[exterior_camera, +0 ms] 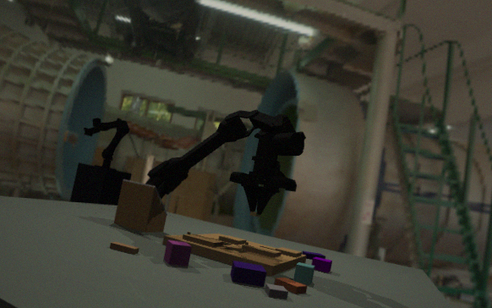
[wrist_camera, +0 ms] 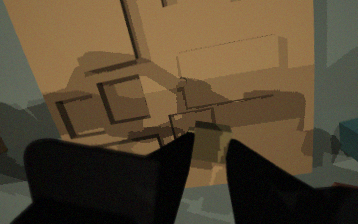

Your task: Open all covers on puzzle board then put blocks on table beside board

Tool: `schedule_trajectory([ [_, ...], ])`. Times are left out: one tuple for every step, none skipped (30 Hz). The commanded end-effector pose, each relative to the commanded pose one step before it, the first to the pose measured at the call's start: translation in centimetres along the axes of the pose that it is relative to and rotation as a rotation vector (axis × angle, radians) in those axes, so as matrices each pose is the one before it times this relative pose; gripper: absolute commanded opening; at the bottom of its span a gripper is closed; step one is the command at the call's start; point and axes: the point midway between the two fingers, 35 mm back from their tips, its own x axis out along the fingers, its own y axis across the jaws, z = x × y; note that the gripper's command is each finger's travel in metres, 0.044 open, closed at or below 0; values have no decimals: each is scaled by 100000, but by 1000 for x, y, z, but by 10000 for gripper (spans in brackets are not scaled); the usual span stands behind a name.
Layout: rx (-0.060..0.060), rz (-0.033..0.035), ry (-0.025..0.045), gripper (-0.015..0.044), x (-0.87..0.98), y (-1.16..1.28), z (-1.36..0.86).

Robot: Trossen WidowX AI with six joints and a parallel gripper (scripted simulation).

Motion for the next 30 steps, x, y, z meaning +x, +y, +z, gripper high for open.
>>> schedule_trajectory([
  [-423,-116,1019,80,-34,-233,-1639],
  [20,-11,78,80,-6,-38,-394],
  [20,-8,74,80,-5,-34,-394],
  [19,-5,70,80,-4,-30,-394],
  [18,-2,65,80,-3,-26,-394],
  [17,1,61,80,-2,-22,-393],
  [16,4,58,80,-1,-18,-401],
  [15,7,53,80,0,-14,-401],
  [14,10,49,80,2,-9,-401],
  [13,13,44,80,3,-5,-400],
  [11,16,39,80,4,-1,-400],
  [10,19,34,80,5,3,-399],
  [9,21,30,80,6,8,-399],
  [8,24,25,80,8,12,-398],
  [6,26,20,80,9,16,-397],
  [5,29,15,80,10,20,-396],
  [4,32,10,80,12,25,-406],
  [2,34,5,80,13,29,-405],
  [1,36,0,80,14,34,-404],
  [-1,39,-5,80,16,38,-403],
  [-2,41,-11,80,17,42,-402],
  [-4,43,-16,80,18,47,-401],
  [-5,45,-21,80,20,51,-400],
  [-7,46,-27,80,21,55,-398],
  [-9,48,-32,80,22,60,-397],
  [-10,50,-38,80,24,64,-396],
  [-12,51,-43,80,25,68,-394],
  [-14,53,-49,80,27,72,-393],
  [-16,54,-54,80,28,76,-392],
  [-18,56,-60,80,29,80,-390],
])
